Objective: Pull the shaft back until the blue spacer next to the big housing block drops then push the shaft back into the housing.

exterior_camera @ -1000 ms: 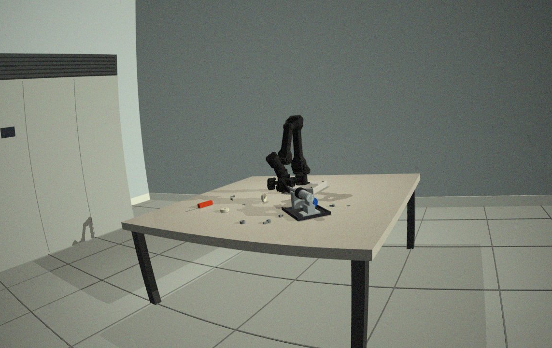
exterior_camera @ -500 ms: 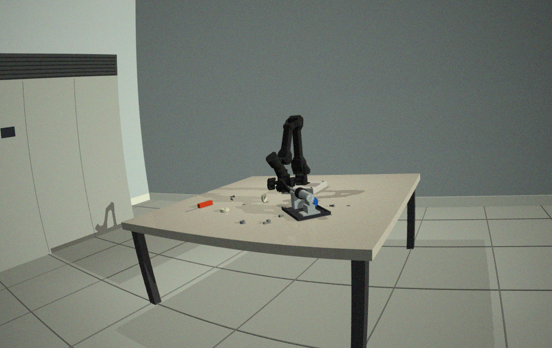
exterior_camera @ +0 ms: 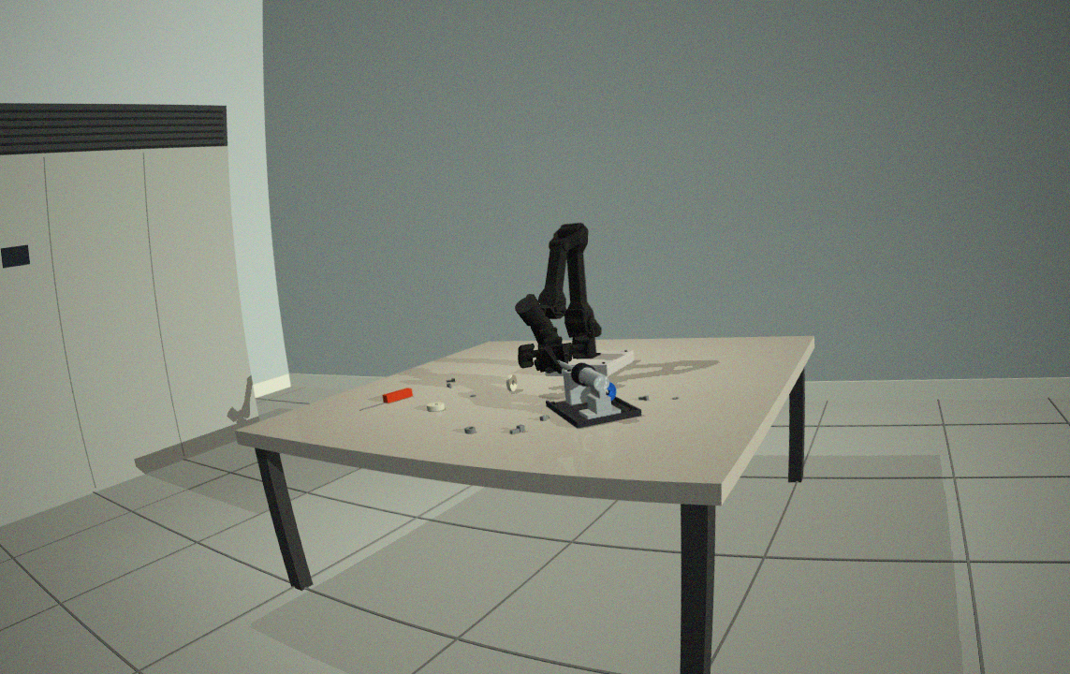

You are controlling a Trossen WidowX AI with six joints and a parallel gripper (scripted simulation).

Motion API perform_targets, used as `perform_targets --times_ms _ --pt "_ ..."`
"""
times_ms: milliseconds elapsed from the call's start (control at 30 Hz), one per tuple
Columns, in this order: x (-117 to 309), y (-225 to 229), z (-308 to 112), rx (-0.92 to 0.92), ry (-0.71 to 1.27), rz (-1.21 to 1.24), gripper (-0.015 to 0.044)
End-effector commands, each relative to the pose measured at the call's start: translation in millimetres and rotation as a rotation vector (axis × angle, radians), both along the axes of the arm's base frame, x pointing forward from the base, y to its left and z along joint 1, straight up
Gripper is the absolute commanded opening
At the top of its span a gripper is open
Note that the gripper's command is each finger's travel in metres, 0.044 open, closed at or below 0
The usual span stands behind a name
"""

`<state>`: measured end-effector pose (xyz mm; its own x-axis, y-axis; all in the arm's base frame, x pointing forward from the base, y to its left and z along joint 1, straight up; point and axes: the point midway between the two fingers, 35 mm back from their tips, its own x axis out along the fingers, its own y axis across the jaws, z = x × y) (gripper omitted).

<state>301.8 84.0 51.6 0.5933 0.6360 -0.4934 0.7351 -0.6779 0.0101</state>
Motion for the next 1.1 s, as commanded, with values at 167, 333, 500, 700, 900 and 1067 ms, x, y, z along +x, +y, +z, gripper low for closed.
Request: perform_targets --times_ms 167,333,500,700,900,1067 --pt "-0.5 0.1 1.3 0.001 -0.007 0.008 0.0" --pt "0.0 0.5 1.3 0.001 -0.007 0.008 0.0" --pt "0.4 1.0 1.3 0.001 -0.008 0.008 0.0" --pt "0.8 1.5 1.3 0.001 -0.008 0.008 0.0" --pt "1.3 2.0 1.3 0.001 -0.008 0.008 0.0" --pt "1.7 2.4 1.3 0.001 -0.008 0.008 0.0"
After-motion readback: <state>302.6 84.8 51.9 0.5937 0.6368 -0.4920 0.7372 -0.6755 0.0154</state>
